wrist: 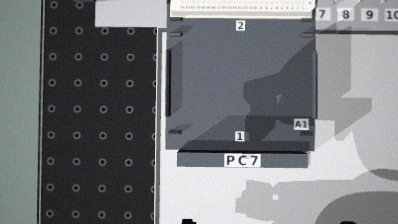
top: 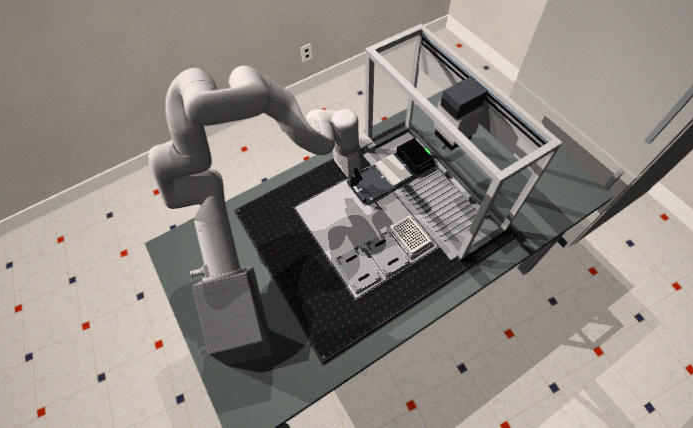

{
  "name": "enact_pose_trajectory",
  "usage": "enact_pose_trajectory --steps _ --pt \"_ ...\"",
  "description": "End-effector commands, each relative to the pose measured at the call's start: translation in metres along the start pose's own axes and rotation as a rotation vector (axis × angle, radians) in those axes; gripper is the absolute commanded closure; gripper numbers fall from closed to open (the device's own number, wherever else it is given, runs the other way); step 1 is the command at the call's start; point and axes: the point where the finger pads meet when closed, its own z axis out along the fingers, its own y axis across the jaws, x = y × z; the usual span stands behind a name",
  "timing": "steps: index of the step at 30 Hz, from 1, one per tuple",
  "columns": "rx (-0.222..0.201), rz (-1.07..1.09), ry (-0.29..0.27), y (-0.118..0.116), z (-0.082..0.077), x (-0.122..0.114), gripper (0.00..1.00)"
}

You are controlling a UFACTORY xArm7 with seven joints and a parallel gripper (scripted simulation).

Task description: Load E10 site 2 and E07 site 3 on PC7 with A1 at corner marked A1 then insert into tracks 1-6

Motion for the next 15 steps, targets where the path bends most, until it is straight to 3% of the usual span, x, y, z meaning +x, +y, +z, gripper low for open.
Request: enact_pose_trajectory --steps 1,15 --pt "-0.001 0.001 0.004 0.001 -0.01 0.001 0.18" --pt "-0.001 0.001 0.004 0.001 -0.03 0.001 0.18"
